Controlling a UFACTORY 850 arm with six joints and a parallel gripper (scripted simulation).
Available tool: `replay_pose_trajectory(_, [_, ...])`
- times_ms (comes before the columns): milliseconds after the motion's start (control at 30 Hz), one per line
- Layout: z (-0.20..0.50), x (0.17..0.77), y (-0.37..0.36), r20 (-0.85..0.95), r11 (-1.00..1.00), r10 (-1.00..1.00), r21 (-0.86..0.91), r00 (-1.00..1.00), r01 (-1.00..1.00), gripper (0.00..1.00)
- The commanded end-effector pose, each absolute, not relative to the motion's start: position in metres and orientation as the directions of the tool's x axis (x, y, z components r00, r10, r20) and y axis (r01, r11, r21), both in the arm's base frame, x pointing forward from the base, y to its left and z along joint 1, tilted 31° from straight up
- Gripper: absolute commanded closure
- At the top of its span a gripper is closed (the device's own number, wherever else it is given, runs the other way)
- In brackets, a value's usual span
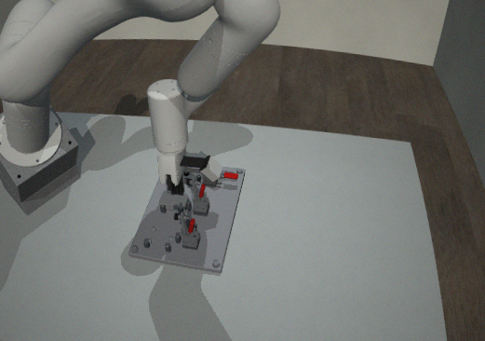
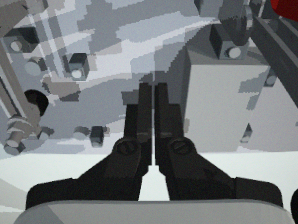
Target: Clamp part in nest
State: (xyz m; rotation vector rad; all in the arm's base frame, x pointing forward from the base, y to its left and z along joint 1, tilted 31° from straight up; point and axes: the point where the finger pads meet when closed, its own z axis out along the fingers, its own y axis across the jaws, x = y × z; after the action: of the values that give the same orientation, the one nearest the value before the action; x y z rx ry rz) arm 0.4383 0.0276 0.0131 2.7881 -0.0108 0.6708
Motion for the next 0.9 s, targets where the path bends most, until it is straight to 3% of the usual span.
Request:
replay_pose_trajectory(0, [0.0134, 0.4384, 0.0278, 0.448, -0.963, 0.056, 0.261, 0.892, -0.070, 1.00])
replay_pose_trajectory(867, [0.0094, 0.4408, 0.0266, 0.448, -0.963, 0.056, 0.261, 0.892, -0.070, 1.00])
